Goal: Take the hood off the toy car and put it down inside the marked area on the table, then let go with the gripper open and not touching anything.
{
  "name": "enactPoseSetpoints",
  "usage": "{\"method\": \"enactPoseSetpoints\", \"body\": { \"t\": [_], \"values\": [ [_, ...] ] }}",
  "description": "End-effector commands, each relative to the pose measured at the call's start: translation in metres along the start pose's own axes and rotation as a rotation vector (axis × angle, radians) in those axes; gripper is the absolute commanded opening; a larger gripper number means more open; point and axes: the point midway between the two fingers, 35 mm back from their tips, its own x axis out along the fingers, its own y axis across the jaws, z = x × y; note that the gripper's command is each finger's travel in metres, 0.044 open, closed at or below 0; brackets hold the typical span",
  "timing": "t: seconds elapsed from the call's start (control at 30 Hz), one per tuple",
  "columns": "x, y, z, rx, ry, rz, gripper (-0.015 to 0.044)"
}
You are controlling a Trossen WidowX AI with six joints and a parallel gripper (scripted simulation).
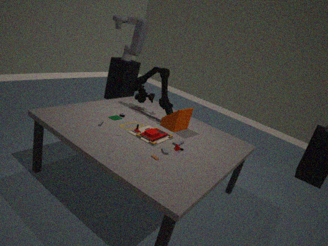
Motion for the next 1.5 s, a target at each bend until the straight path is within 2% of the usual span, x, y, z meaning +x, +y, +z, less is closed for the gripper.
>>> {"method": "enactPoseSetpoints", "body": {
  "t": [0.0, 0.13, 0.4, 0.73, 0.97, 1.17, 1.47],
  "values": [
    [0.000, -0.001, 0.001, 0.001, -0.002, -0.002, 0.0440],
    [-0.011, -0.016, 0.023, 0.026, -0.050, -0.051, 0.0440],
    [-0.066, -0.049, 0.119, 0.107, -0.262, -0.177, 0.0440],
    [-0.159, -0.024, 0.236, 0.160, -0.539, -0.206, 0.0440],
    [-0.223, 0.038, 0.318, 0.125, -0.686, -0.160, 0.0440],
    [-0.265, 0.121, 0.371, 0.123, -0.706, -0.138, 0.0440],
    [-0.289, 0.275, 0.408, 0.162, -0.719, -0.179, 0.0440]
  ]
}}
